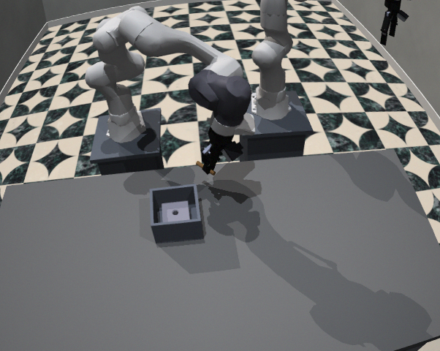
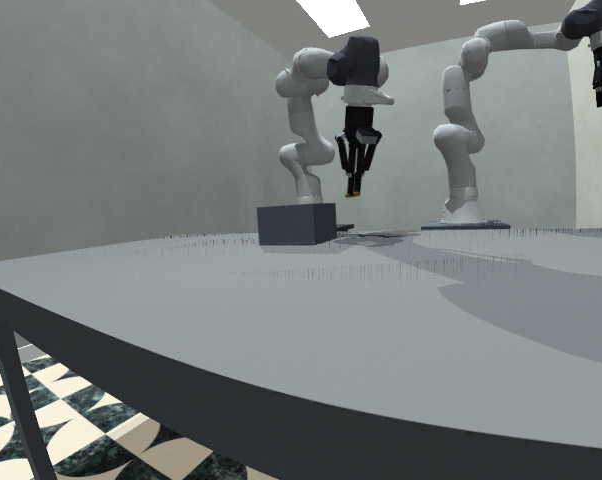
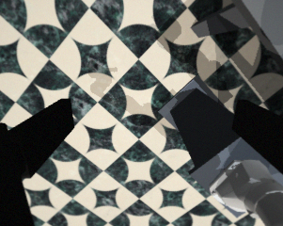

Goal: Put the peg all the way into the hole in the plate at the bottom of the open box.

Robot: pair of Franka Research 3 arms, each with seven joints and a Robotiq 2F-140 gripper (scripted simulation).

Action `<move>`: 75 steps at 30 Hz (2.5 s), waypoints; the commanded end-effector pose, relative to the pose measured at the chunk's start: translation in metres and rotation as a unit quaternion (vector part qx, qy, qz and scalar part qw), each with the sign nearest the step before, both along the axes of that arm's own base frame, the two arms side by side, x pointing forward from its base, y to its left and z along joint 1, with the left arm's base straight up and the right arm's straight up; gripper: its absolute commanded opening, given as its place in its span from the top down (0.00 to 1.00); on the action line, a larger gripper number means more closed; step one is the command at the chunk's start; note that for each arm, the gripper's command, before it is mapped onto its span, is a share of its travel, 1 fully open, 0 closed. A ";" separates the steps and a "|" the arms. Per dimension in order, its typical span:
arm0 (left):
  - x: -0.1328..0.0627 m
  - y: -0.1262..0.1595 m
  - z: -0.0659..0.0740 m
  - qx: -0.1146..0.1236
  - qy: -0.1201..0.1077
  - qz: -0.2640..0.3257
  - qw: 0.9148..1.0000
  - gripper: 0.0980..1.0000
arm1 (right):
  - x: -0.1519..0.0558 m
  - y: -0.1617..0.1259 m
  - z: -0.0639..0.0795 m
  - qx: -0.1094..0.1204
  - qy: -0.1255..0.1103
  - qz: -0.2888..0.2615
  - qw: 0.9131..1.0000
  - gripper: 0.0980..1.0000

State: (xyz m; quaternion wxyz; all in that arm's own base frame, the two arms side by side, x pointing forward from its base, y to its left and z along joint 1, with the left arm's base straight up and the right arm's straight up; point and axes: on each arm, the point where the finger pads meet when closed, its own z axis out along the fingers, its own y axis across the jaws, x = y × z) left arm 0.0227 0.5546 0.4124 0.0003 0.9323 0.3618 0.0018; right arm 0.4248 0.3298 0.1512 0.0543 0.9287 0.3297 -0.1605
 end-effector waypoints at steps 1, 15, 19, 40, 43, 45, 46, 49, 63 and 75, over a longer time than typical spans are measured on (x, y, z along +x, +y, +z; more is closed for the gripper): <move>-0.001 0.000 0.001 0.000 0.002 0.003 1.000 0.00 | 0.003 0.007 0.000 -0.005 0.002 -0.001 1.000 1.00; -0.001 0.000 0.001 0.000 0.002 0.003 1.000 0.00 | 0.031 0.054 0.000 -0.005 0.002 -0.001 1.000 1.00; -0.001 0.000 0.001 0.000 0.002 0.003 1.000 0.00 | 0.038 0.067 0.000 -0.005 0.002 -0.001 1.000 1.00; -0.001 0.000 0.001 0.000 0.002 0.003 1.000 0.00 | 0.048 0.084 0.000 -0.005 0.002 -0.001 1.000 1.00; -0.001 0.000 0.001 0.000 0.002 0.003 1.000 0.00 | 0.048 0.084 0.000 -0.005 0.002 -0.001 1.000 1.00; -0.001 0.000 0.001 0.000 0.002 0.003 1.000 0.00 | 0.048 0.084 0.000 -0.005 0.002 -0.001 1.000 1.00; -0.001 0.000 0.001 0.000 0.002 0.003 1.000 0.00 | 0.048 0.084 0.000 -0.005 0.002 -0.001 1.000 1.00; -0.001 0.000 0.001 0.000 0.002 0.003 1.000 0.00 | 0.048 0.084 0.000 -0.005 0.002 -0.001 1.000 1.00; -0.001 0.000 0.001 0.000 0.002 0.003 1.000 0.00 | 0.048 0.084 -0.037 -0.005 0.002 -0.001 1.000 1.00; -0.001 0.000 0.001 0.000 0.002 0.003 1.000 0.00 | 0.048 0.084 -0.039 -0.005 0.002 -0.001 1.000 1.00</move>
